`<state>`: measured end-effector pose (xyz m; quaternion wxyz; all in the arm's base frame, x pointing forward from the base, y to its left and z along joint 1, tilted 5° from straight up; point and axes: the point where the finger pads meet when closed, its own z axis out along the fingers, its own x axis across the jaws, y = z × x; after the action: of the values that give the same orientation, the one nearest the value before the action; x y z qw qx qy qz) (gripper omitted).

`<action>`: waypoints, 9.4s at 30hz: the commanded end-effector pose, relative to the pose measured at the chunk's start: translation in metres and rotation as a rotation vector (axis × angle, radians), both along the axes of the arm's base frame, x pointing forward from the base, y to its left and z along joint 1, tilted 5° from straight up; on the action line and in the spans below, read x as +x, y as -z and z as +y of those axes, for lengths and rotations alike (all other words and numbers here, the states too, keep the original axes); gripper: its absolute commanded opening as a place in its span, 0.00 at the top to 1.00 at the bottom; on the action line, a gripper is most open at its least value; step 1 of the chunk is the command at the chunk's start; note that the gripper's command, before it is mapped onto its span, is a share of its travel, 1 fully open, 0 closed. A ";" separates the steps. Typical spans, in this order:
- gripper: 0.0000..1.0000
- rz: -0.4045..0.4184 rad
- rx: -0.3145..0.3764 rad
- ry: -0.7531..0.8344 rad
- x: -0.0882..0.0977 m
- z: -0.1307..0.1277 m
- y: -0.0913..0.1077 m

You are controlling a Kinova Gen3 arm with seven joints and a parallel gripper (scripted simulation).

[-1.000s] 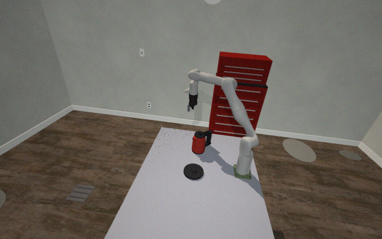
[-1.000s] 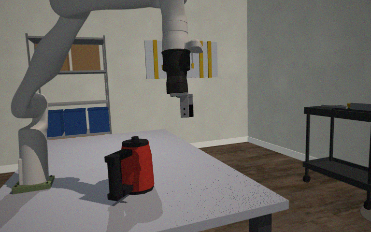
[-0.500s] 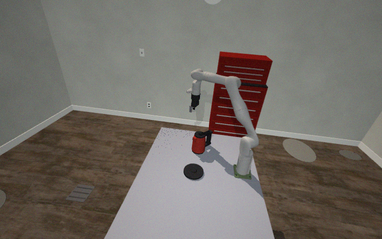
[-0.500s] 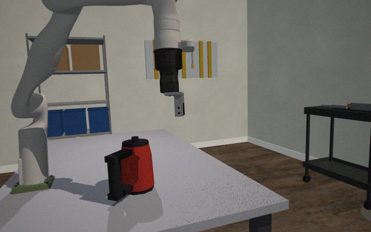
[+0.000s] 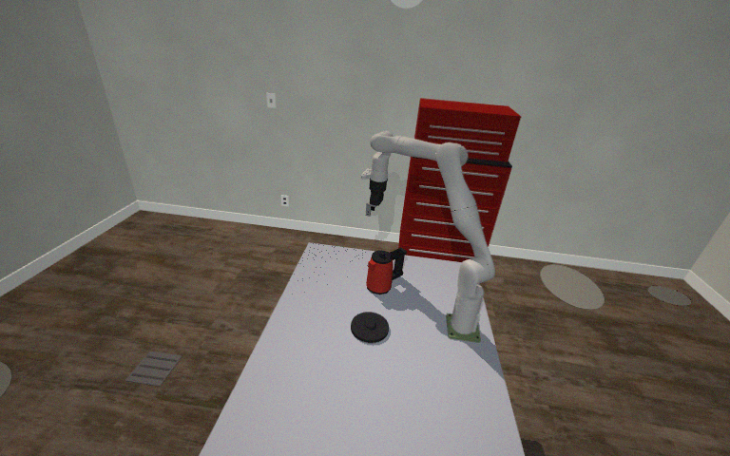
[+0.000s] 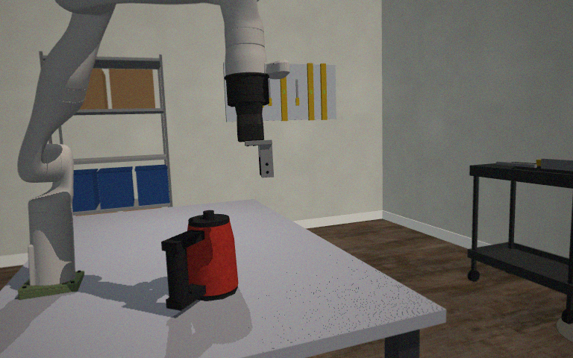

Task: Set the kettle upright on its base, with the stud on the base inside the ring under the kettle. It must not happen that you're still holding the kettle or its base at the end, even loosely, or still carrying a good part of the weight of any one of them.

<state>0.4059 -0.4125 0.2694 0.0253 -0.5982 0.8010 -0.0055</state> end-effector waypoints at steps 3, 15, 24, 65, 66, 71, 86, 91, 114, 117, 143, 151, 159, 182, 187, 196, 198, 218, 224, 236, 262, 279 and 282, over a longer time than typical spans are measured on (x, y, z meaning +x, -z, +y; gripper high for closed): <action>0.00 -0.008 -0.002 -0.046 -0.010 0.004 -0.006; 0.00 -0.021 0.004 -0.175 -0.022 0.020 -0.009; 0.00 -0.028 0.006 -0.262 -0.030 0.031 -0.011; 0.00 -0.053 0.001 -0.665 -0.071 0.087 -0.016; 0.00 -0.053 0.001 -0.674 -0.072 0.088 -0.016; 0.00 -0.054 0.000 -0.718 -0.077 0.094 -0.016; 0.00 -0.055 -0.003 -0.820 -0.088 0.109 -0.015; 0.00 -0.055 -0.004 -0.841 -0.091 0.112 -0.015; 0.00 -0.053 -0.006 -0.960 -0.105 0.129 -0.013; 0.00 -0.052 -0.007 -0.973 -0.106 0.131 -0.013; 0.00 -0.050 -0.008 -1.039 -0.114 0.140 -0.011; 0.00 -0.049 -0.008 -1.052 -0.116 0.142 -0.011; 0.00 -0.049 -0.008 -1.059 -0.117 0.143 -0.011; 0.00 -0.048 -0.008 -1.067 -0.118 0.144 -0.010; 0.00 -0.048 -0.008 -1.067 -0.118 0.144 -0.010; 0.00 -0.048 -0.008 -1.067 -0.118 0.144 -0.010; 0.00 -0.048 -0.008 -1.067 -0.118 0.144 -0.010; 0.00 -0.048 -0.008 -1.067 -0.118 0.144 -0.010; 0.00 -0.048 -0.008 -1.067 -0.118 0.144 -0.010; 0.00 -0.048 -0.008 -1.067 -0.117 0.146 0.006; 0.00 -0.048 -0.008 -1.067 -0.113 0.152 0.099; 0.00 -0.048 -0.008 -1.067 -0.112 0.153 0.110; 0.00 -0.048 -0.008 -1.067 -0.112 0.153 0.110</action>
<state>0.2936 -0.2595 0.1585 0.0411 -0.9221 0.3847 -0.0079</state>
